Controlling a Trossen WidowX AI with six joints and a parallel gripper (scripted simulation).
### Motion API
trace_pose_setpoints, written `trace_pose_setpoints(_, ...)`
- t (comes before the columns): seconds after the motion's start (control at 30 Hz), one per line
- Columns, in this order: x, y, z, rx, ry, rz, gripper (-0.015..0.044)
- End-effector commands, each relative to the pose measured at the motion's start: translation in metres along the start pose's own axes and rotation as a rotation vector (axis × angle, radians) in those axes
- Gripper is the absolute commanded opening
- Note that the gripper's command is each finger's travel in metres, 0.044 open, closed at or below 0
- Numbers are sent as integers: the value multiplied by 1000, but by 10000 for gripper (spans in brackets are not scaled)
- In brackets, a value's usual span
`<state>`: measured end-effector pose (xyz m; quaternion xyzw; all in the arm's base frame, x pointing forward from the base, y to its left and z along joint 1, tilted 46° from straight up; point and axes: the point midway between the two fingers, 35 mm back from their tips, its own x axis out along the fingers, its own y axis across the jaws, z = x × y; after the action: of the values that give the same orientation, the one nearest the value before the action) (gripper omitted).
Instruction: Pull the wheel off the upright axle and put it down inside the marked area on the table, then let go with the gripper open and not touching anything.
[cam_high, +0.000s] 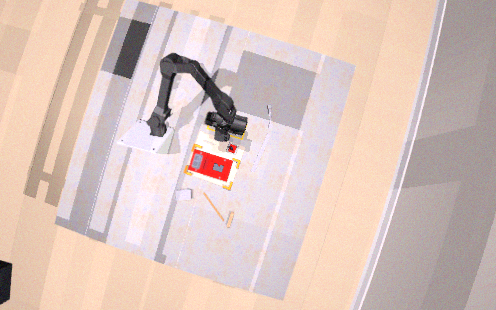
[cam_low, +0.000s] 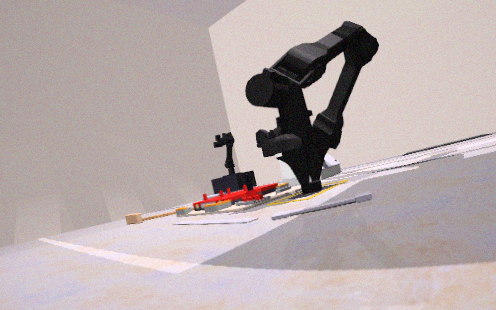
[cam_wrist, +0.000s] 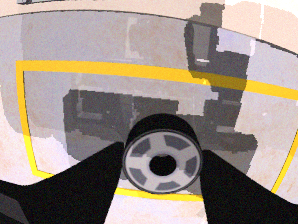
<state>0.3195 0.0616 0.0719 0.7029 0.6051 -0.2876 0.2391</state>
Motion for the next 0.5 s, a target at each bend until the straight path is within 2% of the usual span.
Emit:
trace_pose_setpoints(0.0, 0, 0, 0, -2, 0, -1, 210)
trace_pose_setpoints(0.13, -6, 0, 0, -1, -1, -1, 300)
trace_pose_setpoints(0.33, -58, 1, 1, 6, 1, -2, 300)
trace_pose_setpoints(0.47, -60, 0, 1, 7, 1, -2, 300)
